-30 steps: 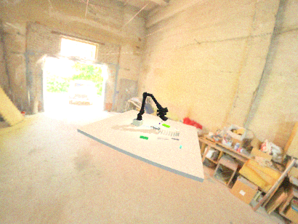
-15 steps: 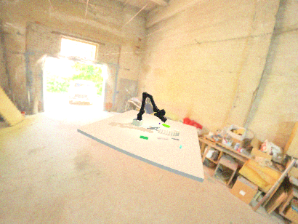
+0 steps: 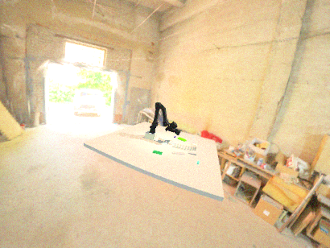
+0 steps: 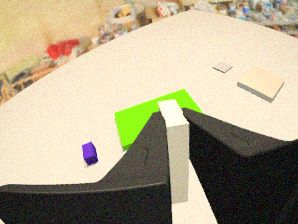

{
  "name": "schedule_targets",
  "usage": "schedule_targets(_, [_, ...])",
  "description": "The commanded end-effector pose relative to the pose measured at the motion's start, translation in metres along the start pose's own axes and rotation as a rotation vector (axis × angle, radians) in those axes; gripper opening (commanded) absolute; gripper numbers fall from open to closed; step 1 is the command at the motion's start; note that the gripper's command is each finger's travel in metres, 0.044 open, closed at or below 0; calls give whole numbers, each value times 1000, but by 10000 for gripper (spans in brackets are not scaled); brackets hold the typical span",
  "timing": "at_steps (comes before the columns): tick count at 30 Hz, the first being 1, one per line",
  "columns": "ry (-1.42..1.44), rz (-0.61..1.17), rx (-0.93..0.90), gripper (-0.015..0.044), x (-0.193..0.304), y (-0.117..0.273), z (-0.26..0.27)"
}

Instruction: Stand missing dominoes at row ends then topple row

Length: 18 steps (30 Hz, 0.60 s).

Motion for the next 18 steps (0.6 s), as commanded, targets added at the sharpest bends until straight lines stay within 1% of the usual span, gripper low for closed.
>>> schedule_targets(1, [23, -61, -5, 25, -1, 9, 9])
schedule_targets(11, [114, -196, -19, 25, -5, 33, 34])
schedule_targets(18, [121, -203, -20, 25, -6, 35, 36])
Point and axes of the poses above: the point midway between the two fingers, 35 mm back from their tips, its own y axis back along the fingers, its own z axis across the jaws, x = y × z, the point moved 2 cm from there along y, back along the fingers, and after that the axes turned 13 degrees about y, right-handed, at the moved point
